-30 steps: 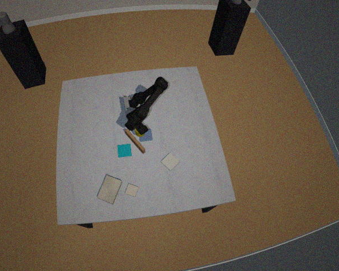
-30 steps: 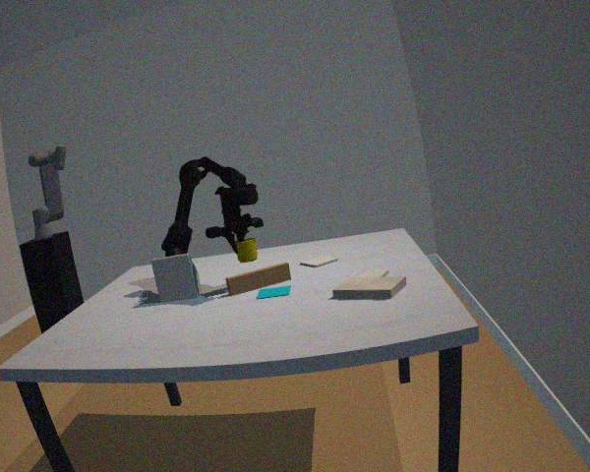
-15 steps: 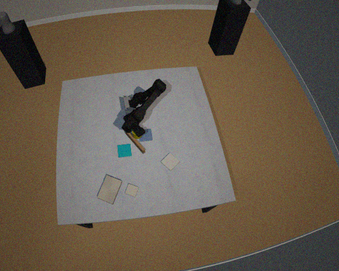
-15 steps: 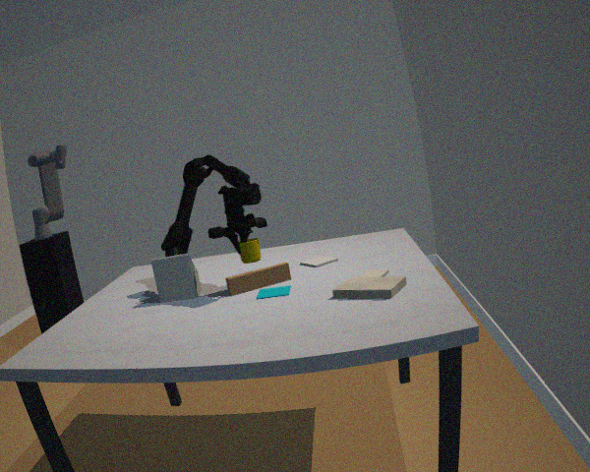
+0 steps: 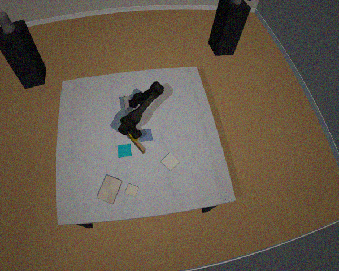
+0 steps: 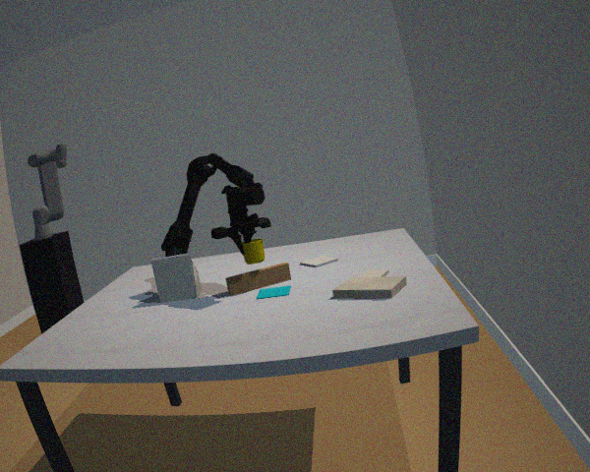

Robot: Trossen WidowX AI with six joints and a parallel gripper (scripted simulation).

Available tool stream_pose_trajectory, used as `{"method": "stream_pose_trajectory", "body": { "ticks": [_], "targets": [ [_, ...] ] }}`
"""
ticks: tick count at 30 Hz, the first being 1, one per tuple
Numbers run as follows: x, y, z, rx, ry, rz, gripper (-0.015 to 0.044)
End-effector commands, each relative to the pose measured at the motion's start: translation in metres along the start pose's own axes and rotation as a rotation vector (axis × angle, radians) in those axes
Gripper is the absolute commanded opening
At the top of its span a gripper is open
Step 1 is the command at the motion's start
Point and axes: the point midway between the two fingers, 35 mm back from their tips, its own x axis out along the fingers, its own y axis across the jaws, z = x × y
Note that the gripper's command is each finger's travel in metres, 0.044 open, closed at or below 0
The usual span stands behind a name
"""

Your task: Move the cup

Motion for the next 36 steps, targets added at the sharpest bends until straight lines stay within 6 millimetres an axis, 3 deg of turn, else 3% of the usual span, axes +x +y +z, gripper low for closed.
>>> {"method": "stream_pose_trajectory", "body": {
  "ticks": [1,36],
  "targets": [
    [-0.001,0.001,0.008,-0.006,-0.006,-0.002,0.0000],
    [-0.004,0.004,0.073,-0.008,-0.010,-0.002,0.0000]
  ]
}}
